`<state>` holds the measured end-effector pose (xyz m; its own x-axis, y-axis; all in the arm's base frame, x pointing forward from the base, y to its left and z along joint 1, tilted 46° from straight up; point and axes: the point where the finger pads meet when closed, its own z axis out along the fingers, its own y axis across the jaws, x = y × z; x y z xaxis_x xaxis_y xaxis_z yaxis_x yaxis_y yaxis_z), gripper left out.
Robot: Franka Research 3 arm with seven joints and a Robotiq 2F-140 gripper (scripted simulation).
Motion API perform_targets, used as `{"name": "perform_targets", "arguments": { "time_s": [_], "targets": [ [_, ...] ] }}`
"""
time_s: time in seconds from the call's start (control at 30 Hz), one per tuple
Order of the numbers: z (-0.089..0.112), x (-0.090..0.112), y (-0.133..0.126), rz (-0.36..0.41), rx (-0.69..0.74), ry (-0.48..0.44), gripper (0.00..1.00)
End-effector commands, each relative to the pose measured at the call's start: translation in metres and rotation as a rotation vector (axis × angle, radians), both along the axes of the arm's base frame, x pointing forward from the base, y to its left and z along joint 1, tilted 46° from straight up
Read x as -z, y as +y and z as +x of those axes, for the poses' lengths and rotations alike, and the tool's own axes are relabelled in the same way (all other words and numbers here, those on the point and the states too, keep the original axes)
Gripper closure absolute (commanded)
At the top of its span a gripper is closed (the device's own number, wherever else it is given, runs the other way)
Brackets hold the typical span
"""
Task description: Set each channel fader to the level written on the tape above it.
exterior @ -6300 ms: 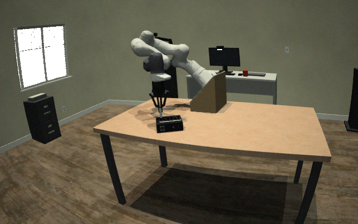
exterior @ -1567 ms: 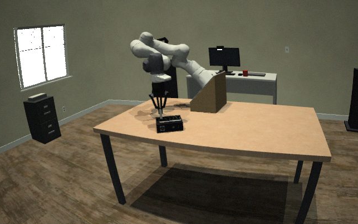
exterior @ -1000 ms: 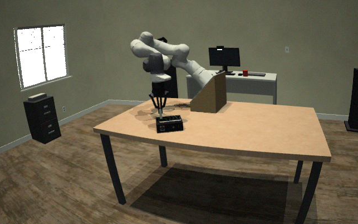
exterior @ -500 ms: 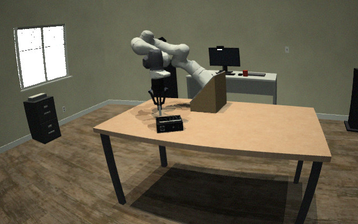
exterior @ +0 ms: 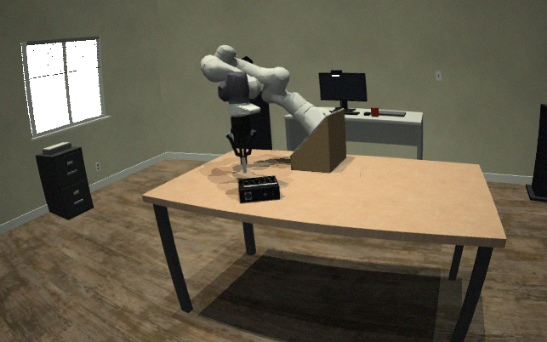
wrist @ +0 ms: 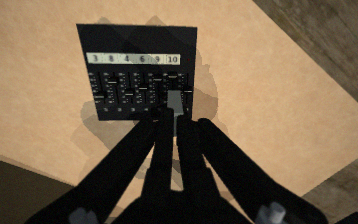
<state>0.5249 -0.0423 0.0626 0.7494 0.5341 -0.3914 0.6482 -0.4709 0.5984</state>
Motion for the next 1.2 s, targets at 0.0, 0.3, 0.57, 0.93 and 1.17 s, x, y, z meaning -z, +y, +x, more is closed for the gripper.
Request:
{"name": "perform_targets", "arguments": {
  "time_s": [0.0, 0.3, 0.57, 0.93, 1.17],
  "targets": [
    [-0.002, 0.0, 0.001, -0.003, -0.005, 0.008, 1.0],
    [-0.002, -0.001, 0.002, -0.003, -0.005, 0.008, 0.0],
    [-0.004, -0.014, 0.014, -0.003, -0.005, 0.008, 0.0],
    [-0.009, -0.038, 0.039, -0.003, -0.005, 0.008, 0.0],
    [-0.01, -0.046, 0.047, -0.003, -0.005, 0.008, 0.0]
  ]
}}
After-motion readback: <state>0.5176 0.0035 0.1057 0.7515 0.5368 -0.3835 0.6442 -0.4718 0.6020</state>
